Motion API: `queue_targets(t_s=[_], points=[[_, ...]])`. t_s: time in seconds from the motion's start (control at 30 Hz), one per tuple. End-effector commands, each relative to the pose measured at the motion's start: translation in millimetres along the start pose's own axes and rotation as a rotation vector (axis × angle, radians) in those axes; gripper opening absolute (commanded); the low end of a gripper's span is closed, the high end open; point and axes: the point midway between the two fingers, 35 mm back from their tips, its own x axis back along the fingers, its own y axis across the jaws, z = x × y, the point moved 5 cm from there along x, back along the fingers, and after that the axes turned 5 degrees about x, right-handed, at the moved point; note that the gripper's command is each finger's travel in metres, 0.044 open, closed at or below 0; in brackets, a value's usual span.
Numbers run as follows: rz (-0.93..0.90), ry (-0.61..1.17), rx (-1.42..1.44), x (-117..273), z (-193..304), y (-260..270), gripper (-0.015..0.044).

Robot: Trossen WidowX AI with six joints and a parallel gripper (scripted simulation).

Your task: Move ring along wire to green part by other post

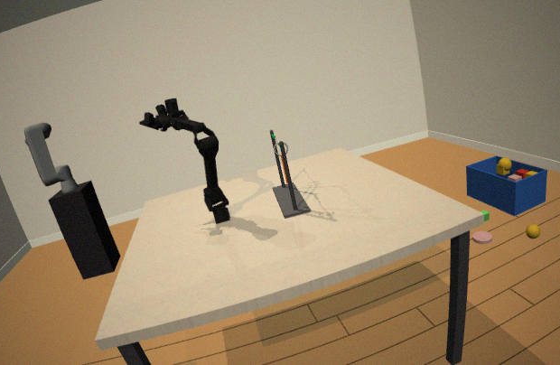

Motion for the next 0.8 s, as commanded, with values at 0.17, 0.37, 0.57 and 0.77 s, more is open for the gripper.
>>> queue_targets(t_s=[0.17,0.37,0.57,0.77], points=[[0.230,-0.011,0.046,57,4,-52,0.0160],[0.391,-0.024,0.068,102,9,-79,0.0160],[0.550,-0.037,0.085,148,15,-98,0.0160],[0.708,-0.052,0.096,195,25,-109,0.0160]])
